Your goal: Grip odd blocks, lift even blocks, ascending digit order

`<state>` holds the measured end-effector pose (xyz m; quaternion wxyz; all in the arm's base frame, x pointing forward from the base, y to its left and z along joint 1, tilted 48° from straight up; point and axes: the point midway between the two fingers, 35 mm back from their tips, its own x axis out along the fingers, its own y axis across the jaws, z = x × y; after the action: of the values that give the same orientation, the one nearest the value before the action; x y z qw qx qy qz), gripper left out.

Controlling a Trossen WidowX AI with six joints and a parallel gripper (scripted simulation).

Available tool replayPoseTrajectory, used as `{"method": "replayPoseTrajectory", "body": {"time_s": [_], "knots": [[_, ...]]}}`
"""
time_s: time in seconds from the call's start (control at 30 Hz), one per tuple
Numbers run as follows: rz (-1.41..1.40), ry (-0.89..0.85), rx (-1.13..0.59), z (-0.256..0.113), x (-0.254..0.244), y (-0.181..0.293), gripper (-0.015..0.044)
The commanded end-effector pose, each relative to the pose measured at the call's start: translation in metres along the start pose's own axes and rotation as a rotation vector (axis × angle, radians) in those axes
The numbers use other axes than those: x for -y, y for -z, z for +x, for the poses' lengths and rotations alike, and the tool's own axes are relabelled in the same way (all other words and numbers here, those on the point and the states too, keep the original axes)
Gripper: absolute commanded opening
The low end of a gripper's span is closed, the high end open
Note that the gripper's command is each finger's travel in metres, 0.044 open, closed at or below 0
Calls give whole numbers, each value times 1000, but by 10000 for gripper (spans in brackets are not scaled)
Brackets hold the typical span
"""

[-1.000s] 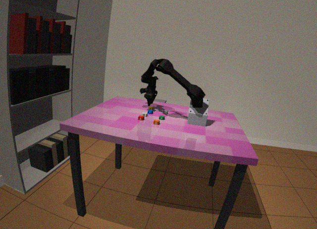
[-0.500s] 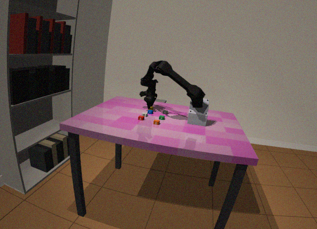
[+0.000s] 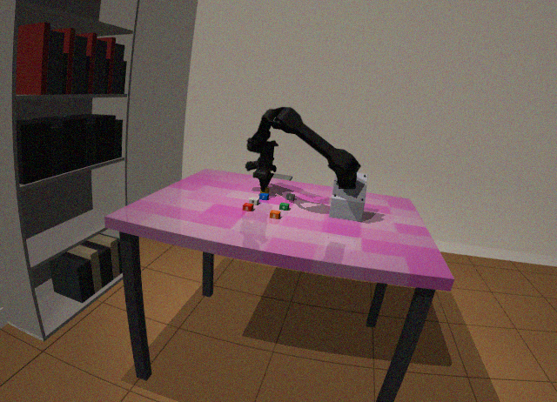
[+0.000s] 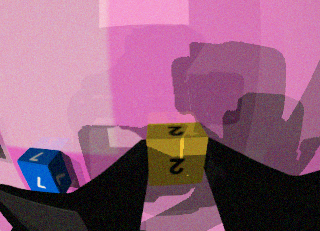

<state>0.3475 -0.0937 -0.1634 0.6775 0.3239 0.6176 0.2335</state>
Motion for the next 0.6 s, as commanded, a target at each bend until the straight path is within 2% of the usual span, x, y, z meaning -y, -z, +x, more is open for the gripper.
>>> {"method": "replayPoseTrajectory", "body": {"time_s": [0.0, 0.57], "knots": [[6, -4, 6, 0, 0, -1, 120], [6, -3, 6, -9, 0, -1, 120]]}}
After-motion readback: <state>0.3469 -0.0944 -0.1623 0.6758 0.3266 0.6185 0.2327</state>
